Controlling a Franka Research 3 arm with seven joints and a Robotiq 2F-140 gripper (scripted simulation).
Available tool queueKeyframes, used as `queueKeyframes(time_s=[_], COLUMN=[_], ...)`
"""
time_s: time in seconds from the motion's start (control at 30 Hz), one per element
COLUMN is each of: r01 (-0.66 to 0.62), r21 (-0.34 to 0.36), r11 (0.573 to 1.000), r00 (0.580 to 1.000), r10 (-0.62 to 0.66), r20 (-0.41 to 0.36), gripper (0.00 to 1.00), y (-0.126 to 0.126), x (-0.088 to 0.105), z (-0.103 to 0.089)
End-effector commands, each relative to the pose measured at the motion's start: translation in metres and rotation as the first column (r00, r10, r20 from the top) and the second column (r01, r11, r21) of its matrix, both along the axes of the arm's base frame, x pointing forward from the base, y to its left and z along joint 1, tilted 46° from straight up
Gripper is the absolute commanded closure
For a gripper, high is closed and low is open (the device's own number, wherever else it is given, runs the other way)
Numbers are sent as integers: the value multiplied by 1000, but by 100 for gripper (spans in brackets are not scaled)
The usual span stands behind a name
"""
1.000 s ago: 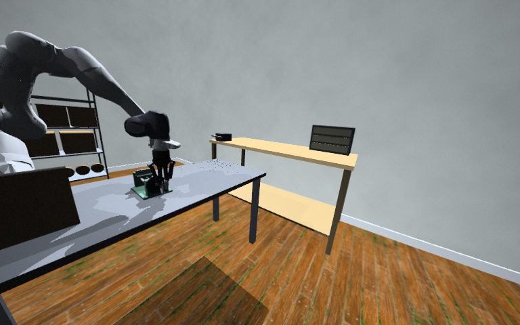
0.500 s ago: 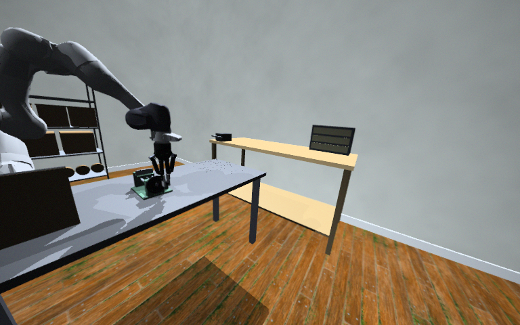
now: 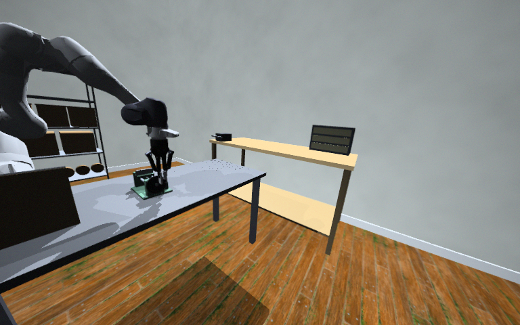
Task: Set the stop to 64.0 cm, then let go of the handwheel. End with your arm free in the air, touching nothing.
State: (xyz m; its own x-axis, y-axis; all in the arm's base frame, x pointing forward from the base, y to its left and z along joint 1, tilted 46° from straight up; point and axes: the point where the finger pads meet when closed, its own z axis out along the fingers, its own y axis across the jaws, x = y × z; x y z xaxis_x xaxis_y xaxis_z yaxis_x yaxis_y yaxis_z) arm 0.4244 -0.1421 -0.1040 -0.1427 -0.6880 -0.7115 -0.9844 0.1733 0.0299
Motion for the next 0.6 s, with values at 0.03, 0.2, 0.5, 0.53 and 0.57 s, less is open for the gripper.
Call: queueKeyframes(time_s=[0.03,0.2,0.5,0.53,0.57], r01=[-6,-6,-6,-6,-6], r21=[2,2,2,2,2], r11=[1000,1000,1000,1000,1000], r00=[1000,1000,1000,1000,1000], r10=[6,6,6,6,6], r20=[1,1,1,1,1], gripper=[96,96,96,96,96], y=[-2,-2,0,0,0], x=[-10,-14,-26,-28,-29], z=[2,3,4,4,4])
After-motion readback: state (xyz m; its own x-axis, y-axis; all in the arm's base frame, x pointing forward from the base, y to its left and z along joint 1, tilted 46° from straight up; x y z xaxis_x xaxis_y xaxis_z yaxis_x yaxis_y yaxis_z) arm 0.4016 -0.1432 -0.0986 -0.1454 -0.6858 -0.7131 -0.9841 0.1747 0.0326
